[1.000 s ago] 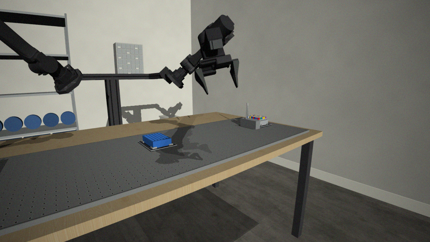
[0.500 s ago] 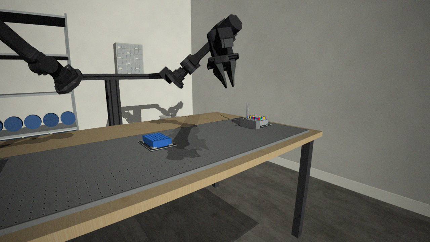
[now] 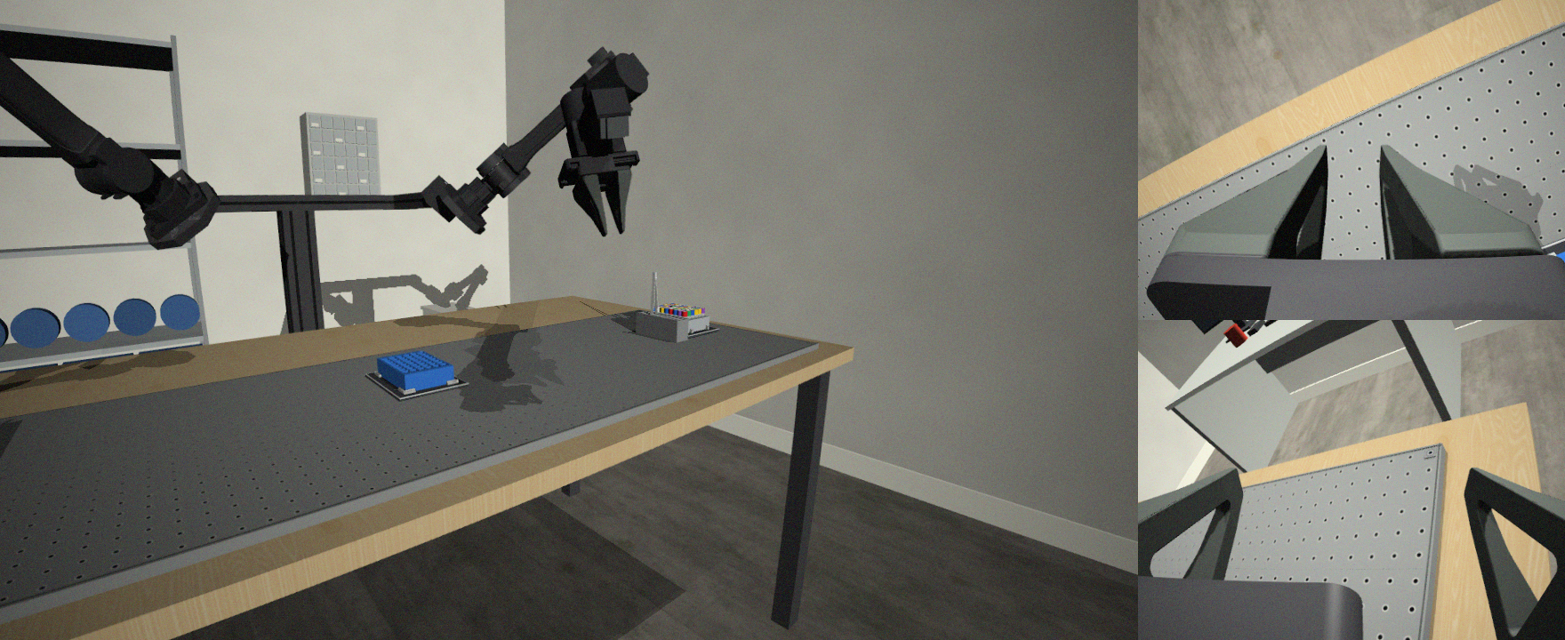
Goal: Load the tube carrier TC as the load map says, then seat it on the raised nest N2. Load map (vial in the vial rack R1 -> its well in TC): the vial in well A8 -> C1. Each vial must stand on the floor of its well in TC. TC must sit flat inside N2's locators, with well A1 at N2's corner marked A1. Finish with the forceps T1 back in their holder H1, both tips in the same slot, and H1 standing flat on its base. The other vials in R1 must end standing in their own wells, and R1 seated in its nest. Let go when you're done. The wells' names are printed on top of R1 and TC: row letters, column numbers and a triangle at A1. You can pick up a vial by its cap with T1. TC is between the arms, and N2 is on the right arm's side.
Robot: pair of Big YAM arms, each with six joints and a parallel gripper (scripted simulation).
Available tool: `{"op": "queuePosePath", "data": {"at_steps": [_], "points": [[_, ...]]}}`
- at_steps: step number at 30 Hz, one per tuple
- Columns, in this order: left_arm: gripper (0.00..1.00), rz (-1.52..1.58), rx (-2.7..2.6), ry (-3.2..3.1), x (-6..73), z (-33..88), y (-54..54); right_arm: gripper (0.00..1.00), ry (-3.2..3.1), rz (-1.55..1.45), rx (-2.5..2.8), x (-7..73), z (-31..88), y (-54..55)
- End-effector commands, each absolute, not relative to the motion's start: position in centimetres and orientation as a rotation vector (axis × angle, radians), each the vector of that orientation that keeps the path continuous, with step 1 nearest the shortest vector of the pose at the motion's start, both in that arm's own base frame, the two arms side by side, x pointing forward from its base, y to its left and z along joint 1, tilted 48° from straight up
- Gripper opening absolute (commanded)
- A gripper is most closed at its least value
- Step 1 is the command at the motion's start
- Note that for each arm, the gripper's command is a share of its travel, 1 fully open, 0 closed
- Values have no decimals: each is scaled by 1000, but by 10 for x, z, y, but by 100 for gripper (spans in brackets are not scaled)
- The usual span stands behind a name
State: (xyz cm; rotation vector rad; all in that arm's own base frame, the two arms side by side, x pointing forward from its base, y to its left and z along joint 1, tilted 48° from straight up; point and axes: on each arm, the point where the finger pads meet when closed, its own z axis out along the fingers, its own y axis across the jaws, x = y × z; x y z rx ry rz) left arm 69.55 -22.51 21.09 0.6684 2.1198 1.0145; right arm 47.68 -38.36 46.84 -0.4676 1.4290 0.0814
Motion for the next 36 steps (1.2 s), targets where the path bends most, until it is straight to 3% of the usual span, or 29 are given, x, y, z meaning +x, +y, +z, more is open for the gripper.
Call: {"op": "queuePosePath", "data": {"at_steps": [1,36], "points": [[24,1006,615,2095,694,241,-202,100,1413,58,-490,475,484,-382],[24,957,420,2253,605,250,-113,100,1413,58,-490,475,484,-382]]}}
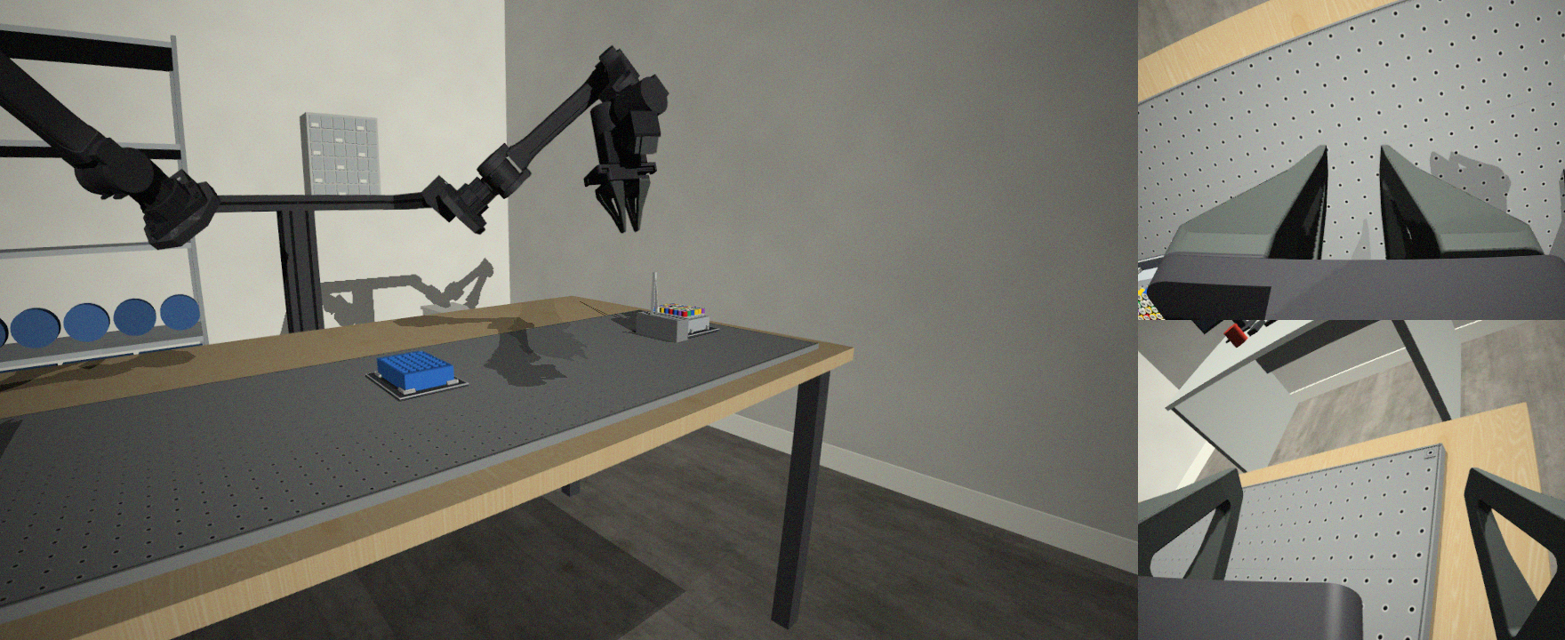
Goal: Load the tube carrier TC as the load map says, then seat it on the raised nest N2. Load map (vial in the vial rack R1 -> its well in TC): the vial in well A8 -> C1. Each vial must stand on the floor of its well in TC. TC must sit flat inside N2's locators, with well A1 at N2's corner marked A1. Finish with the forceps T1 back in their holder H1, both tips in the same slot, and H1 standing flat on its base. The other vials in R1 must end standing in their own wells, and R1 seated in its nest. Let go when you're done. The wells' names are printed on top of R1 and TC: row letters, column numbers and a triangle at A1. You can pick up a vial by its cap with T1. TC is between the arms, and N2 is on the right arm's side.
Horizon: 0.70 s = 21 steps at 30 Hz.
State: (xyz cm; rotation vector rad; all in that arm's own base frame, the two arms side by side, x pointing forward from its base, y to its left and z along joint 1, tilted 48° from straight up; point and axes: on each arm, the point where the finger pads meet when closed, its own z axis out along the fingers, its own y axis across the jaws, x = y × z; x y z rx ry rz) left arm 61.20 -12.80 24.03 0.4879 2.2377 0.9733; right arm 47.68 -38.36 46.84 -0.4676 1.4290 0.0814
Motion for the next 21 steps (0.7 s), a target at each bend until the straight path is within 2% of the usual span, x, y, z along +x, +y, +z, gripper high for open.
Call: {"op": "queuePosePath", "data": {"at_steps": [1,21], "points": [[24,956,420,2254,602,250,-111,100,1413,58,-490,475,484,-382],[24,941,338,2303,552,248,-71,100,1413,58,-490,475,484,-382]]}}
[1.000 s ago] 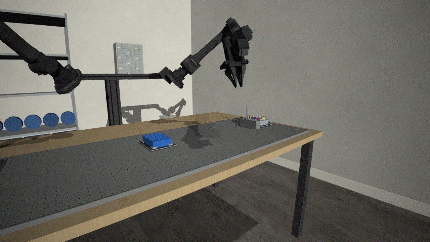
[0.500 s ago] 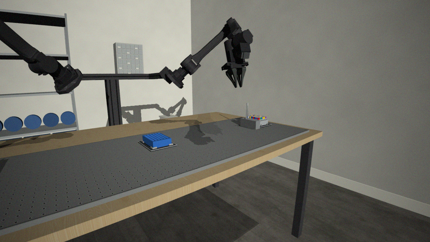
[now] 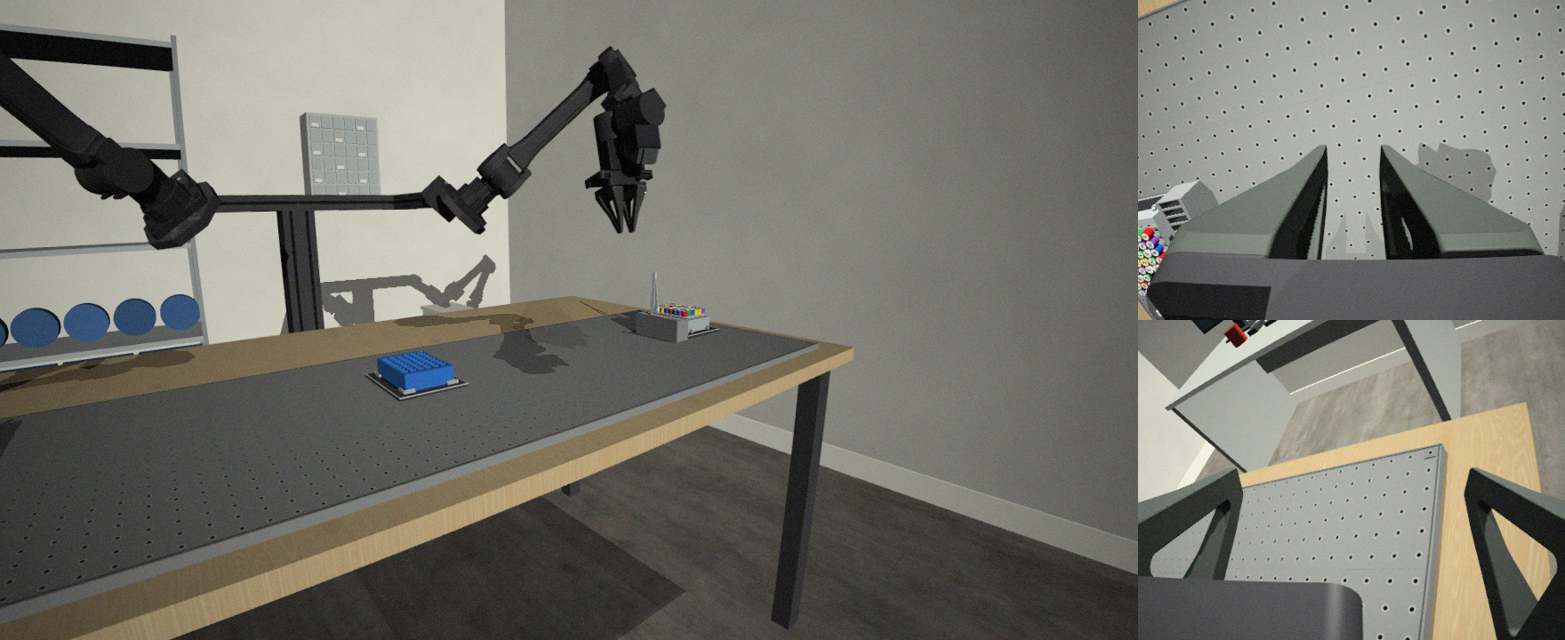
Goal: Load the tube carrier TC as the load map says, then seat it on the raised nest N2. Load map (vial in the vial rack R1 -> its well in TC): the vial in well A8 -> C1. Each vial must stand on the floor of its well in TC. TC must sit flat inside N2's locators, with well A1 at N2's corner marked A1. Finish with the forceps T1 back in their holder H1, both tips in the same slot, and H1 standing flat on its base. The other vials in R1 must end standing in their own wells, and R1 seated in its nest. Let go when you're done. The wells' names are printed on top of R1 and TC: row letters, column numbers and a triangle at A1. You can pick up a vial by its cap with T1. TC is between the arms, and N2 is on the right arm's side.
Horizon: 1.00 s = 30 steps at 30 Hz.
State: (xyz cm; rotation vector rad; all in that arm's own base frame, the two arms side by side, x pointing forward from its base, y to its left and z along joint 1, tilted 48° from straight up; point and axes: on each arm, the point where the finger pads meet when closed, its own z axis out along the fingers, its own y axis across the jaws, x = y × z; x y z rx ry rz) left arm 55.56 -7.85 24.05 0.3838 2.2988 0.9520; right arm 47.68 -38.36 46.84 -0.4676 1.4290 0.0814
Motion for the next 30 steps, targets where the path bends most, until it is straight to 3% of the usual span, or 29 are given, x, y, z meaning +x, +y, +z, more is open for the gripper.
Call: {"op": "queuePosePath", "data": {"at_steps": [1,30], "points": [[24,920,325,2302,561,252,-84,100,1413,58,-490,475,484,-382],[24,909,204,2362,464,231,-12,100,1413,58,-490,475,484,-382]]}}
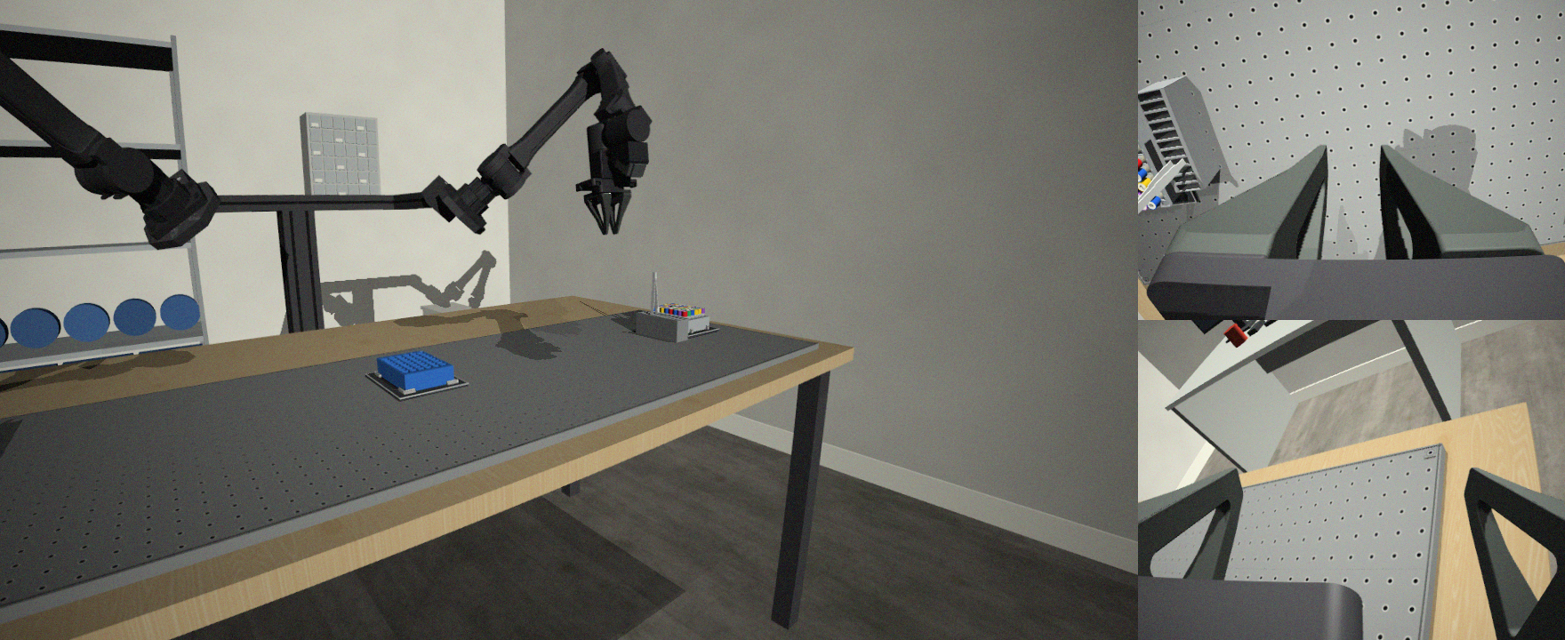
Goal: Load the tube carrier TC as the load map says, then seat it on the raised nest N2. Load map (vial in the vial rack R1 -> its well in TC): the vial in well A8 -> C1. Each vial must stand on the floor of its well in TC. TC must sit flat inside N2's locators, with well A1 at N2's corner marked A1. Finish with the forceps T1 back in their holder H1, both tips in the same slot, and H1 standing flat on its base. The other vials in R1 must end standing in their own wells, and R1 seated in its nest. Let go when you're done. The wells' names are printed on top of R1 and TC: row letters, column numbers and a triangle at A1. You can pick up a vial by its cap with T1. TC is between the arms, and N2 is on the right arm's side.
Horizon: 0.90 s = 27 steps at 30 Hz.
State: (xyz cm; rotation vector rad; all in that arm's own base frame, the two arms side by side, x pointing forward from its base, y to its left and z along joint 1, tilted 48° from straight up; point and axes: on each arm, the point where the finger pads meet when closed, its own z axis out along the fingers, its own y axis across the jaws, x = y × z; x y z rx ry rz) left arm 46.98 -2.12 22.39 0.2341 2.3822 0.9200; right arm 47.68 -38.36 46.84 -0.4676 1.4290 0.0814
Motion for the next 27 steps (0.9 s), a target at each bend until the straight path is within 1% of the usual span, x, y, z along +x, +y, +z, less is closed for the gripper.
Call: {"op": "queuePosePath", "data": {"at_steps": [1,25,27], "points": [[24,909,167,2394,457,228,-9,100,1413,58,-490,475,484,-382],[24,892,89,2419,393,206,24,100,1413,58,-490,475,484,-382],[24,884,11,2461,382,200,29,100,1413,58,-490,475,484,-382]]}}
